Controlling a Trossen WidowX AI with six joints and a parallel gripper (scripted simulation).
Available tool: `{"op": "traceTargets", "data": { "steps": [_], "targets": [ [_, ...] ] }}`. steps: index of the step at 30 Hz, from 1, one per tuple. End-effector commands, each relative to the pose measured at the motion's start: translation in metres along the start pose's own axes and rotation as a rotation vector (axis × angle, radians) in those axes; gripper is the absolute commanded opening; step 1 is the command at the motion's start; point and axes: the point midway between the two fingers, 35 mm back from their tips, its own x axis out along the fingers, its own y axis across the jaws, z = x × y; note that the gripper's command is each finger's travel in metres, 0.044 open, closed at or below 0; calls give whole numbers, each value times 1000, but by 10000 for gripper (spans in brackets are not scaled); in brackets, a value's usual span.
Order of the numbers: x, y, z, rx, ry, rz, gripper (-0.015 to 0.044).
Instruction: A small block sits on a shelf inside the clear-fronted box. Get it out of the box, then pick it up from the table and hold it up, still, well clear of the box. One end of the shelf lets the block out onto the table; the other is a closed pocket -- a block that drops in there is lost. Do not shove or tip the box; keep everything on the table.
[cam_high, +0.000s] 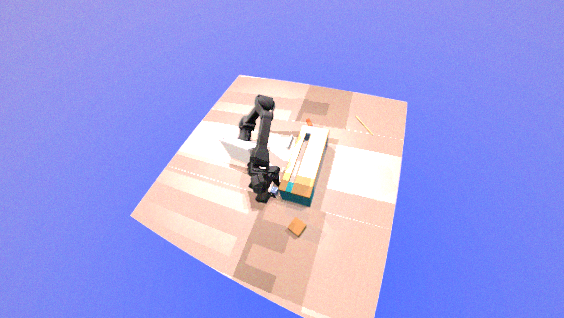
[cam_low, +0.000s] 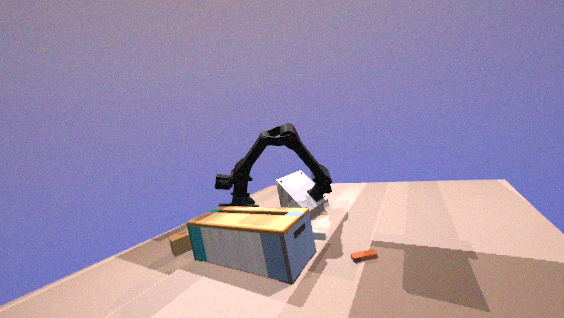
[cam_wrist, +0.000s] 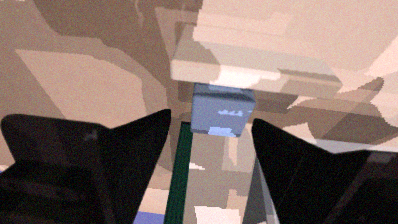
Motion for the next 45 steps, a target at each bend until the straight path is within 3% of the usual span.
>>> {"op": "traceTargets", "data": {
  "steps": [1,4,12,15,17,26,34,45],
  "targets": [
    [8,-2,5,11,3,-6,285],
    [10,-2,6,11,3,-6,285],
    [10,-2,6,11,3,-6,75],
    [10,-2,6,11,3,-6,55],
    [6,-2,4,10,2,-6,3],
    [-44,0,-18,4,0,-1,0],
    [-51,-2,-20,13,0,4,0],
    [-91,-24,-24,176,9,84,0]
  ]
}}
